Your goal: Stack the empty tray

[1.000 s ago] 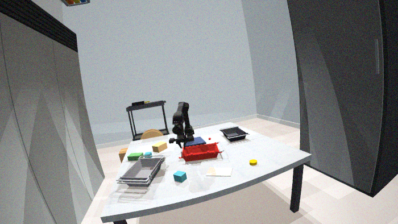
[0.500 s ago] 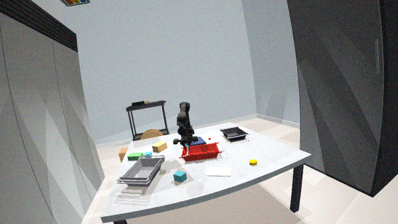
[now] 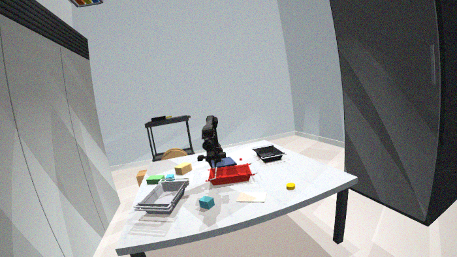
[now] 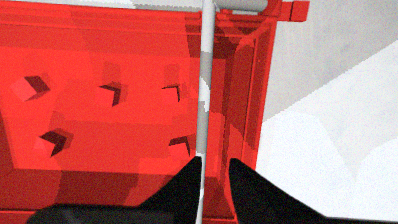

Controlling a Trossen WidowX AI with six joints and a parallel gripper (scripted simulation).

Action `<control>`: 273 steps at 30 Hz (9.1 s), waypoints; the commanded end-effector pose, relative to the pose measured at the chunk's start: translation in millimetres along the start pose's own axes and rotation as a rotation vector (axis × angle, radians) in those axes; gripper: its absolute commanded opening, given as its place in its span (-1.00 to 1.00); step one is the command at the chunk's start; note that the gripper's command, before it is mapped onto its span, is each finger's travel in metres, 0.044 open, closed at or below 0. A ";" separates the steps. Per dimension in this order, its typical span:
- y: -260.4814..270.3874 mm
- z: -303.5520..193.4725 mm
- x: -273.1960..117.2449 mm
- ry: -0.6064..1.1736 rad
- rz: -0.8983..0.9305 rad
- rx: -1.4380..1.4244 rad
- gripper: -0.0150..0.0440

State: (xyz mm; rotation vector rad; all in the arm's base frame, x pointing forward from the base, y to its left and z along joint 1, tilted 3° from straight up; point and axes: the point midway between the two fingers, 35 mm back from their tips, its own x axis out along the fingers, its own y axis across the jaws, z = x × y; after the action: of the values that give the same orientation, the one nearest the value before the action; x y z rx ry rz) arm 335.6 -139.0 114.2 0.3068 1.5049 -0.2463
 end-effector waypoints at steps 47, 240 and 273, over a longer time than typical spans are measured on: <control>144.0 19.1 -29.5 0.007 -0.001 -1.603 -0.21; 202.0 -2.0 1.9 -0.013 -0.002 -3.142 -0.49; 202.1 -0.5 -50.4 -0.033 -0.040 -3.140 0.67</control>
State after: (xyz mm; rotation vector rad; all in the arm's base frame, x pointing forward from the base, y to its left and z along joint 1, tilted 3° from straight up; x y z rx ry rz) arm 402.2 50.0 141.1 -2.0557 0.3153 1.9606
